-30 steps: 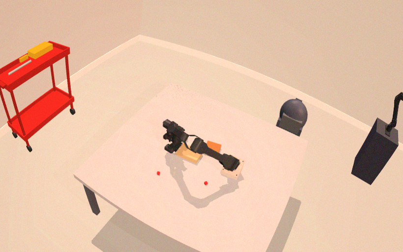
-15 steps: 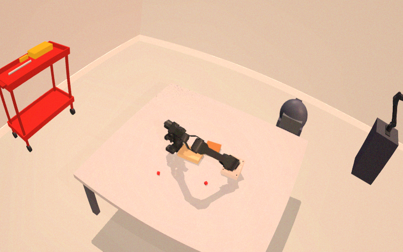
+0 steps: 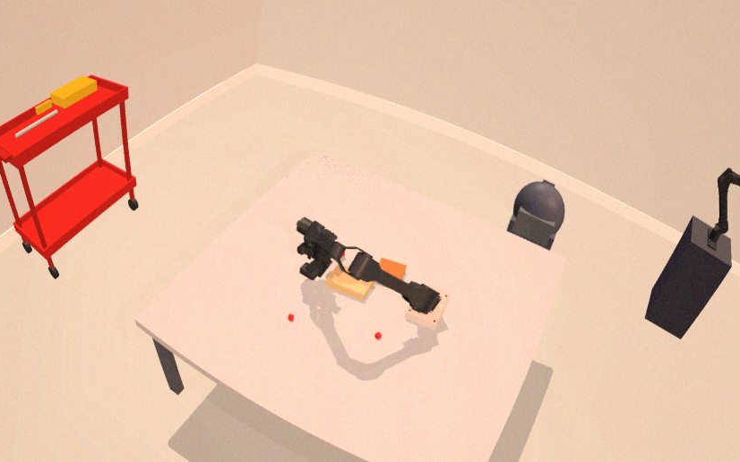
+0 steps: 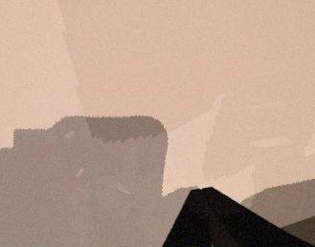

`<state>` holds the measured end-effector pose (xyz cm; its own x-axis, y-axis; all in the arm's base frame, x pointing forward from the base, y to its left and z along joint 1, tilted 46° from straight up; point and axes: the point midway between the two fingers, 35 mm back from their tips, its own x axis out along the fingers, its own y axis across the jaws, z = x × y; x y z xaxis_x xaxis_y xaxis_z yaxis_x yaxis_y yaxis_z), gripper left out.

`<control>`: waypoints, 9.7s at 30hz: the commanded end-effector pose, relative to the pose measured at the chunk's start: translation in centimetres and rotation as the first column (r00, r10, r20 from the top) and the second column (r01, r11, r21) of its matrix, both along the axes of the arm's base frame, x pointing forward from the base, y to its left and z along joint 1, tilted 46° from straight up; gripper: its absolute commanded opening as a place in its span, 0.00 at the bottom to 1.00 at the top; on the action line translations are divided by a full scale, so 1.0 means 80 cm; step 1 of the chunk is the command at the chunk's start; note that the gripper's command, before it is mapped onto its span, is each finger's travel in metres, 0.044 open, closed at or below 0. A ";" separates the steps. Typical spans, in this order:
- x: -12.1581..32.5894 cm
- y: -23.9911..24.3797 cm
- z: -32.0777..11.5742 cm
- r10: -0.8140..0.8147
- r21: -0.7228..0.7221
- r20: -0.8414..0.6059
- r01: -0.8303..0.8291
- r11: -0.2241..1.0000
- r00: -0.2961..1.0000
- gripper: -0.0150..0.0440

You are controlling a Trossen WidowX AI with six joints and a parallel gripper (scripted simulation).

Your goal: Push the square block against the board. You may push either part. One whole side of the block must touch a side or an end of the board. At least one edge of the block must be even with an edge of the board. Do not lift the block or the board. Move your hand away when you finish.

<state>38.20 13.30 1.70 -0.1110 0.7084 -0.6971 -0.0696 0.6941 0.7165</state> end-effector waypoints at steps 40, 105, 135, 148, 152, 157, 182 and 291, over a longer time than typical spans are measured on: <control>-0.005 -0.017 0.023 0.103 0.011 0.096 -0.105 0.994 0.990 0.25; -0.058 -0.006 -0.002 0.106 0.013 0.097 -0.108 0.994 0.990 0.25; -0.072 -0.010 -0.004 0.106 0.013 0.097 -0.108 0.994 0.990 0.25; -0.046 -0.004 -0.002 0.106 0.013 0.098 -0.108 0.994 0.990 0.25; -0.038 -0.002 -0.002 0.106 0.013 0.098 -0.108 0.994 0.990 0.25; -0.028 0.001 -0.002 0.106 0.013 0.098 -0.108 0.994 0.989 0.25; -0.041 -0.077 0.014 0.164 0.011 0.159 -0.168 0.986 0.974 0.25; -0.131 -0.057 -0.044 0.164 0.013 0.156 -0.168 0.986 0.974 0.25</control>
<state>27.80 8.79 -1.82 -0.1215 0.7108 -0.6928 -0.2881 0.6427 0.7099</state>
